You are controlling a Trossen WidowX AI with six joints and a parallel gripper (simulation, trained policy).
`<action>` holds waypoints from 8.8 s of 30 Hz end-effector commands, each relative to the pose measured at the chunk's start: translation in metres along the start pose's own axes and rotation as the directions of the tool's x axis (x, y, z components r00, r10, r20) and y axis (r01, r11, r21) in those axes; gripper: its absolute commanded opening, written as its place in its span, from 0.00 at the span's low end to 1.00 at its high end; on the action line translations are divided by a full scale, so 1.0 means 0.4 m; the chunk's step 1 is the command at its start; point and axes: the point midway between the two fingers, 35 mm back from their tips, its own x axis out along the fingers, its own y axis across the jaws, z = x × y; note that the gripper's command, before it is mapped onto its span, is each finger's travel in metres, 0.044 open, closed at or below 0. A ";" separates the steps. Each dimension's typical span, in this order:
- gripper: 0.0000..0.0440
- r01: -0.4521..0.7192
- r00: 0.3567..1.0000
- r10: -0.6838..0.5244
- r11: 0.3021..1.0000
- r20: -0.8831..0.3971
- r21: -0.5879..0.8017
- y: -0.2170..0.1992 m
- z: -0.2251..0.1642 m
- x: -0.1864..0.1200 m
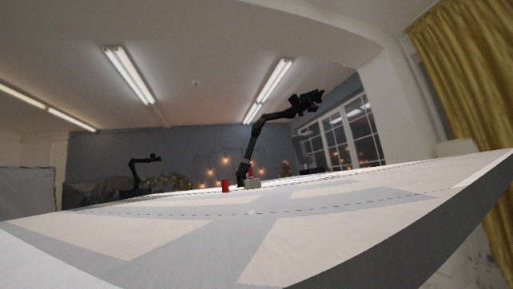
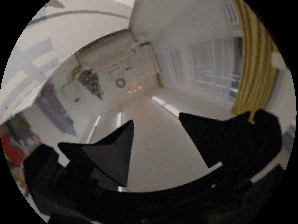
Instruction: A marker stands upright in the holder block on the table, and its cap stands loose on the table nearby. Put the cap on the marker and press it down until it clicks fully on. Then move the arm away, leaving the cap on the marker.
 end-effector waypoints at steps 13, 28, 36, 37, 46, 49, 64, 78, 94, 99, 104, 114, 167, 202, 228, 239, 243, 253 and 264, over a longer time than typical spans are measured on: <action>0.76 0.074 0.997 -0.074 0.997 0.022 0.010 0.060 -0.088 0.040; 0.76 0.125 0.990 -0.119 0.989 0.079 -0.075 0.130 -0.129 0.066; 0.76 0.146 0.984 -0.132 0.983 0.117 -0.115 0.171 -0.143 0.075; 0.76 0.148 0.984 -0.133 0.982 0.122 -0.120 0.176 -0.144 0.076; 0.76 0.166 0.976 -0.139 0.973 0.169 -0.160 0.226 -0.153 0.081; 0.76 0.171 0.973 -0.139 0.970 0.186 -0.172 0.243 -0.155 0.082; 0.76 0.189 0.954 -0.125 0.956 0.272 -0.223 0.330 -0.155 0.079; 0.76 0.197 0.929 -0.095 0.945 0.356 -0.260 0.414 -0.145 0.069; 0.76 0.195 0.890 -0.045 0.937 0.453 -0.289 0.512 -0.124 0.050; 0.76 0.192 0.875 -0.027 0.936 0.483 -0.295 0.542 -0.115 0.042; 0.76 0.188 0.859 -0.008 0.935 0.512 -0.301 0.572 -0.107 0.034; 0.76 0.176 0.822 0.033 0.935 0.569 -0.308 0.632 -0.087 0.016; 0.75 0.033 0.539 0.235 0.954 0.809 -0.299 0.928 0.026 -0.094; 0.75 -0.087 0.316 0.303 0.953 0.899 -0.290 1.104 0.094 -0.162; 0.74 -0.164 0.159 0.311 0.944 0.937 -0.286 1.229 0.140 -0.209; 0.74 -0.191 0.091 0.304 0.940 0.948 -0.283 1.280 0.162 -0.232; 0.74 -0.200 0.065 0.299 0.939 0.952 -0.281 1.297 0.171 -0.241; 0.74 -0.221 -0.002 0.283 0.936 0.959 -0.276 1.341 0.196 -0.265; 0.73 -0.240 -0.067 0.262 0.932 0.963 -0.270 1.387 0.226 -0.290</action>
